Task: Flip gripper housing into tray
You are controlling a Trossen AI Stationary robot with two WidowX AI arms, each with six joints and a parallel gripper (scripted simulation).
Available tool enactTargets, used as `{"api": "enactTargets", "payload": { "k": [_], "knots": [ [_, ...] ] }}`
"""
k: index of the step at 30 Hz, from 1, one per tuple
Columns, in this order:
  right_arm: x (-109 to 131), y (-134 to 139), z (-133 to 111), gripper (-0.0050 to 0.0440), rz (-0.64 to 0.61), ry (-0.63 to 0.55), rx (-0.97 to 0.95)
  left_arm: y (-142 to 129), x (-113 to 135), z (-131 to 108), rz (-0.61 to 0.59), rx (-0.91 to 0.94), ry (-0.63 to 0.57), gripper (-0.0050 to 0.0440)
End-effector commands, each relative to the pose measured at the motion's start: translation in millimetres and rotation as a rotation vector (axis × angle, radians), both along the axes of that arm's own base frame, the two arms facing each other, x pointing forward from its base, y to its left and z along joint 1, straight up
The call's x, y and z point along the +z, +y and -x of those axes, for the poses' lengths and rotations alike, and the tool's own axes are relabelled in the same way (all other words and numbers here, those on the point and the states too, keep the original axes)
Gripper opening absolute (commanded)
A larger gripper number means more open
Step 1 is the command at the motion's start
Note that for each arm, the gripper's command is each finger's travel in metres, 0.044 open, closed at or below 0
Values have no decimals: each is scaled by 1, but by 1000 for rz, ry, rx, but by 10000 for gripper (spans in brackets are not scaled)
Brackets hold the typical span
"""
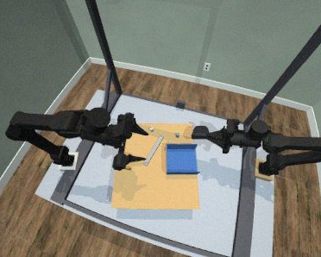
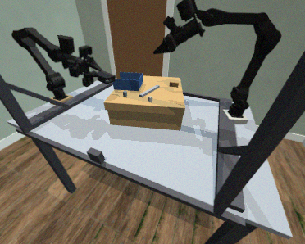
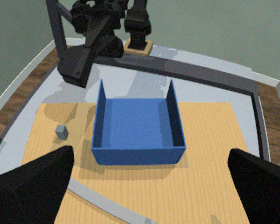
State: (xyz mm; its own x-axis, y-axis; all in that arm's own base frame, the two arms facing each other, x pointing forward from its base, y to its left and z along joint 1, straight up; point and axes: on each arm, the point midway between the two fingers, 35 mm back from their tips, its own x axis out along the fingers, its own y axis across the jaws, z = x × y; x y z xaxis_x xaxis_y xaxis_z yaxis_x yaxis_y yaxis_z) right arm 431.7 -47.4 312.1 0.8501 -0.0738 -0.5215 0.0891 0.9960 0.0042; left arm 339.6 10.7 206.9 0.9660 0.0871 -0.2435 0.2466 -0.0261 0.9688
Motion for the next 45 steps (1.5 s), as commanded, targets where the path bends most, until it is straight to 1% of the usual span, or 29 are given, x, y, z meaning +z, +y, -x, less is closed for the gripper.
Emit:
{"api": "enactTargets", "payload": {
  "k": [1, 45],
  "knots": [
    [13, 0, 3, 437, 8, -30, 0, -3, 5, -4, 4, -14, 8, 114],
    [13, 0, 3, 437, 8, -30, 0, -20, -4, -9, 14, -77, 144, 114]
  ]
}}
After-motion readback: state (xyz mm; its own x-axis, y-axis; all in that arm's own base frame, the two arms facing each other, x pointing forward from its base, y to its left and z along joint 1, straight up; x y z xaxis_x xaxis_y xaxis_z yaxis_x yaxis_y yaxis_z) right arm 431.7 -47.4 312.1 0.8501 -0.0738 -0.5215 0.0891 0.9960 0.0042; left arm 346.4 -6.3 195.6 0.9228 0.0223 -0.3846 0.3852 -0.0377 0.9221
